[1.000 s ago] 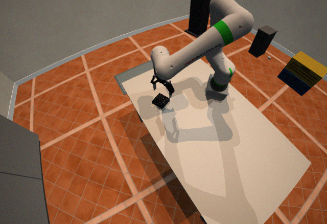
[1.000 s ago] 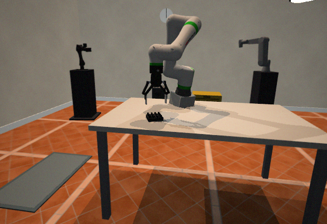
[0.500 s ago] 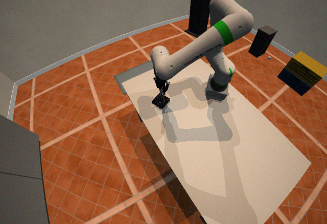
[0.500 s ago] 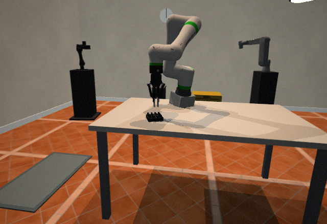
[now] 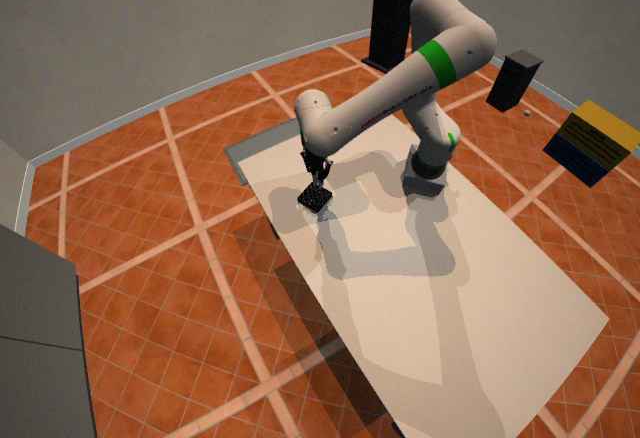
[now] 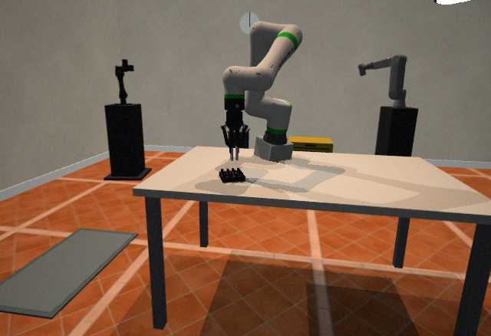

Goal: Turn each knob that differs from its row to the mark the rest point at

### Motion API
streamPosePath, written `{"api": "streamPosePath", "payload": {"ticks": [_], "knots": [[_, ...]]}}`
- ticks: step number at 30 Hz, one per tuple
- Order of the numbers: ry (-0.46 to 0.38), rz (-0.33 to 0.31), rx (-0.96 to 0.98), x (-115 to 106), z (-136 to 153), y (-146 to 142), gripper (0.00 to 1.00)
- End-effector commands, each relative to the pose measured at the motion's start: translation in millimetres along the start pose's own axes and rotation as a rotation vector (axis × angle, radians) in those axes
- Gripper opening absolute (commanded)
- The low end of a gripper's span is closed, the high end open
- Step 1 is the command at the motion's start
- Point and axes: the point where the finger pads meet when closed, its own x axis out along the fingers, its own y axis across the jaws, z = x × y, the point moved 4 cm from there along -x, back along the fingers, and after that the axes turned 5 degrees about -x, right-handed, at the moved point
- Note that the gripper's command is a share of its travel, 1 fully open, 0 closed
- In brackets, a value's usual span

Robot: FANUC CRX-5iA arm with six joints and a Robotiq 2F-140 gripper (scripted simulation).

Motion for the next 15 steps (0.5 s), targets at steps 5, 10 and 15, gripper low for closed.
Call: {"api": "streamPosePath", "payload": {"ticks": [5, 10, 15], "knots": [[0.0, 0.0, 0.0, -0.2, 0.1, -0.2, 0.12], [0.0, 0.0, 0.0, 0.4, 0.1, -0.2, 0.12], [0.0, 0.0, 0.0, 1.4, 0.1, -0.2, 0.12]]}}
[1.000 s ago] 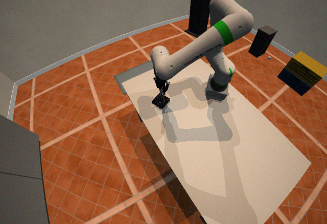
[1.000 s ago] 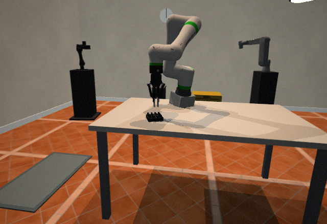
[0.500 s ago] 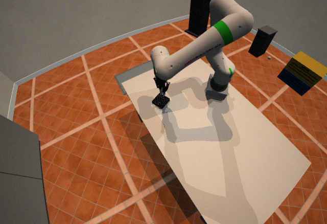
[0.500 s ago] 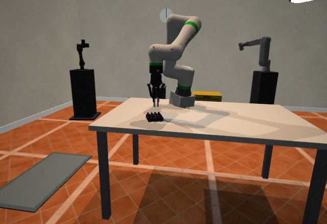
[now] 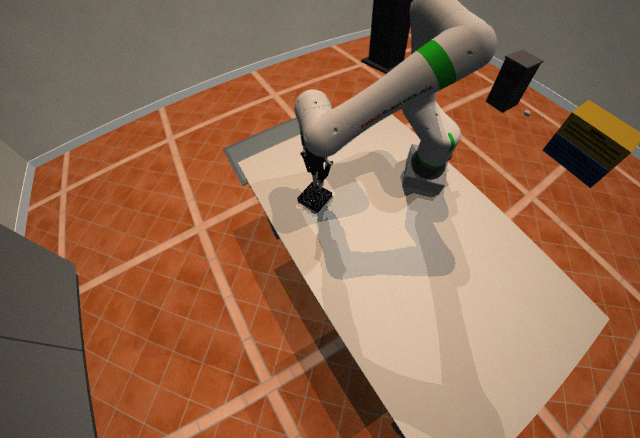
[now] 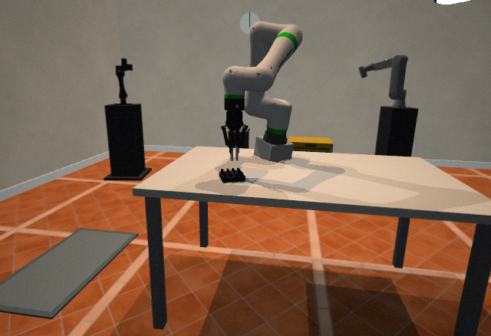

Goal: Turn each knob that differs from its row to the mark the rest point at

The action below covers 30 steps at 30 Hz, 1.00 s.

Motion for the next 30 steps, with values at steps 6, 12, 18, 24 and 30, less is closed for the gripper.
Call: {"api": "streamPosePath", "payload": {"ticks": [6, 12, 18, 24, 30], "knots": [[0.0, 0.0, 0.0, 4.2, 0.1, -0.2, 0.12], [0.0, 0.0, 0.0, 10.3, 0.0, -0.2, 0.12], [0.0, 0.0, 0.0, 15.4, 0.0, -0.2, 0.12], [0.0, 0.0, 0.0, 23.5, 0.0, -0.3, 0.12], [0.0, 0.0, 0.0, 31.3, 0.0, -0.3, 0.12]]}}
